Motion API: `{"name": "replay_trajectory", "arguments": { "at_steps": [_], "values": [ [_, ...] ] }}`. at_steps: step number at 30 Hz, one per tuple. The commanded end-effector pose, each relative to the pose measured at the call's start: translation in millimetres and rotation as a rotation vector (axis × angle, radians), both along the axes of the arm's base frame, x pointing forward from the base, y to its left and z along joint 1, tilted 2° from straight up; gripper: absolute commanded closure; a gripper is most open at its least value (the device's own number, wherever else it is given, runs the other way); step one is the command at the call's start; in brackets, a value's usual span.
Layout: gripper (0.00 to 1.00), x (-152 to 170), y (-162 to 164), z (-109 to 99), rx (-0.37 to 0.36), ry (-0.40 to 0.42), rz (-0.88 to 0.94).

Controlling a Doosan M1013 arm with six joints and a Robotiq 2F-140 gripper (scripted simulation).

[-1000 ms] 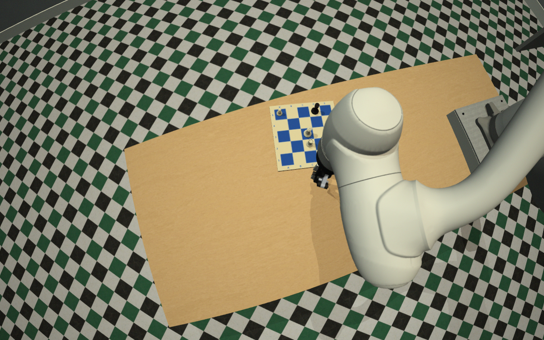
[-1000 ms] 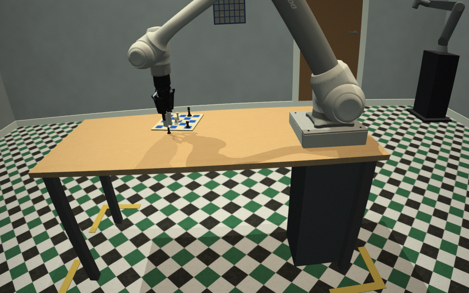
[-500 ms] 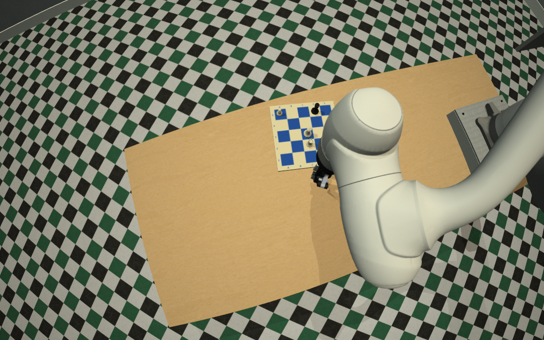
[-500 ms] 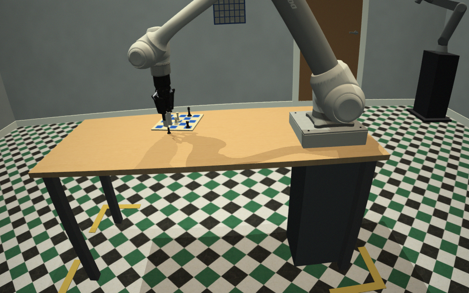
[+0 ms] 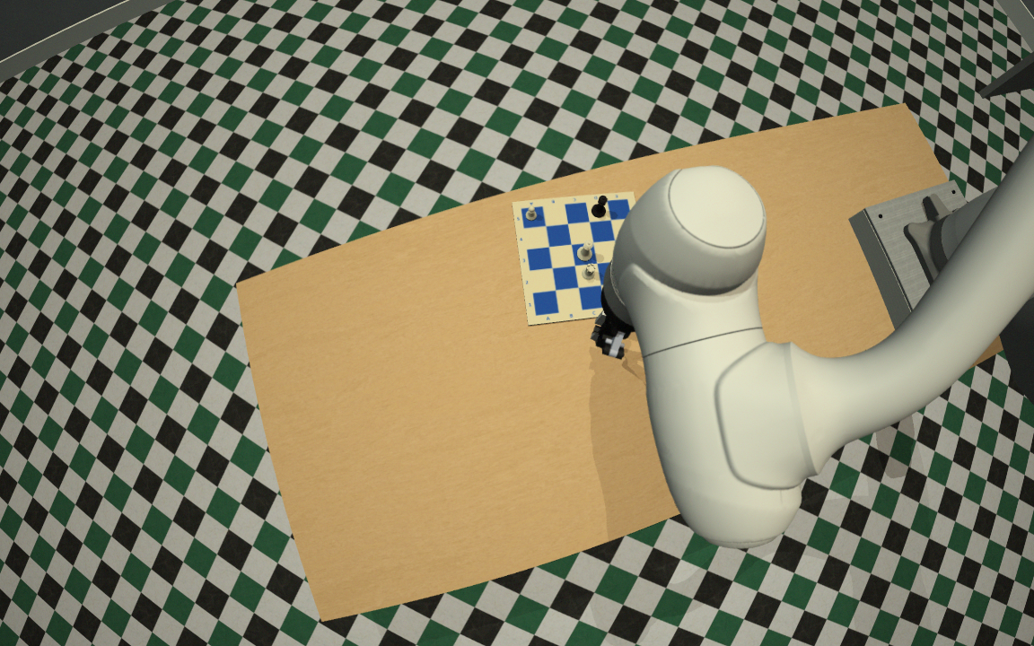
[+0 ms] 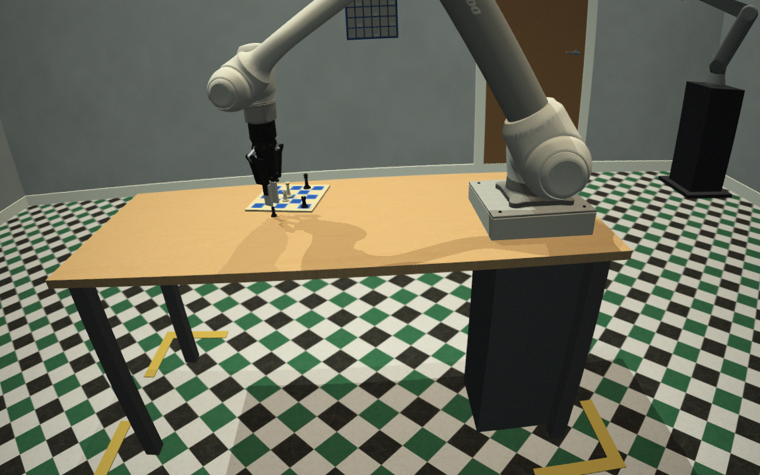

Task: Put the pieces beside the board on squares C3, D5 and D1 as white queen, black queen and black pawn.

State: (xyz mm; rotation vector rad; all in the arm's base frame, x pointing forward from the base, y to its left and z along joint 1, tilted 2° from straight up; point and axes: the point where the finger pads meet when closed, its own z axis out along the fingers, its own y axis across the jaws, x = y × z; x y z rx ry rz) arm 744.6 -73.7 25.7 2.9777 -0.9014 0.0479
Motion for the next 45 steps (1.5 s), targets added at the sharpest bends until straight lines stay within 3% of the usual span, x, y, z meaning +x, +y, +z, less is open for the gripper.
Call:
{"name": "replay_trajectory", "arguments": {
  "at_steps": [1,23,45],
  "values": [
    [0.8,0,0,0,0.0,0.0,0.0],
    [0.8,1,-1,-31,0.0,0.0,0.0],
    [0.8,1,-1,-33,0.0,0.0,0.0]
  ]
}}
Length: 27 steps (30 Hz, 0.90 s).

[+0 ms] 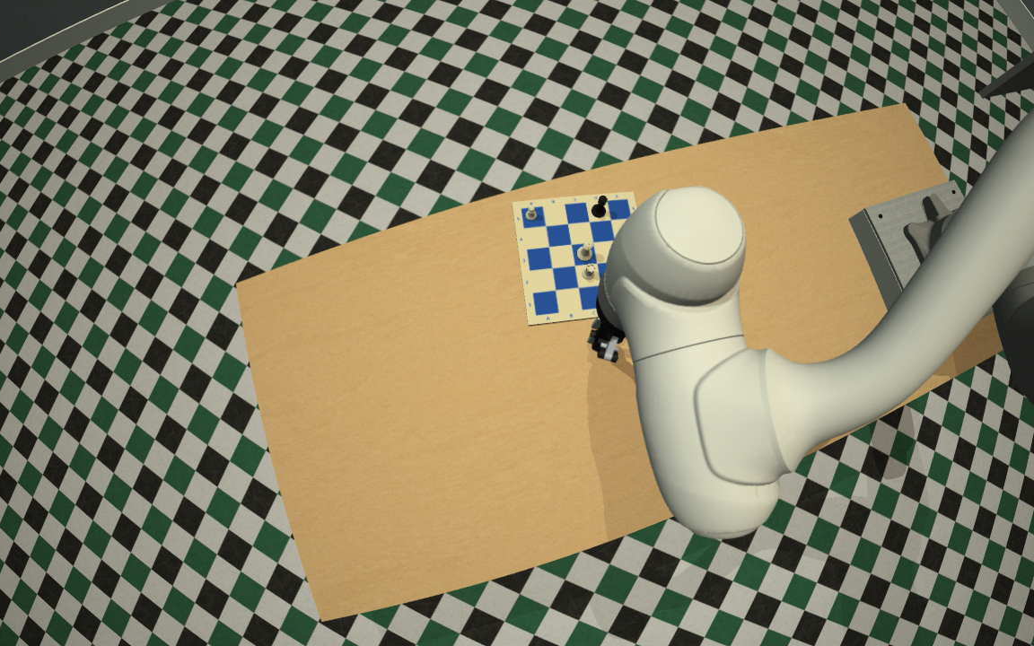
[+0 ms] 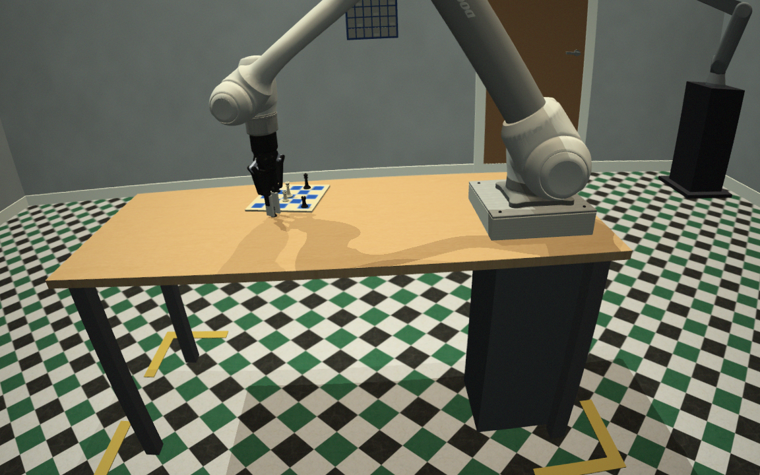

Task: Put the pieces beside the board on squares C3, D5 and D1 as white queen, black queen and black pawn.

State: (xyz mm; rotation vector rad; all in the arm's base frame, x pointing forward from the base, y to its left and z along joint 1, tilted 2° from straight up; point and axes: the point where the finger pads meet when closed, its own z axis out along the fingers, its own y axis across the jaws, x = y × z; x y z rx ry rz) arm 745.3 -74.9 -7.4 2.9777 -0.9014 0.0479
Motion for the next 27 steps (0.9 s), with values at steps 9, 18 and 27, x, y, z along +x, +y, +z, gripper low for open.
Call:
{"name": "replay_trajectory", "arguments": {
  "at_steps": [9,18,27],
  "values": [
    [0.8,0.0,0.1,0.2,0.0,0.0,0.0],
    [0.8,0.0,0.1,0.2,0.0,0.0,0.0],
    [1.0,0.0,0.1,0.2,0.0,0.0,0.0]
  ]
}}
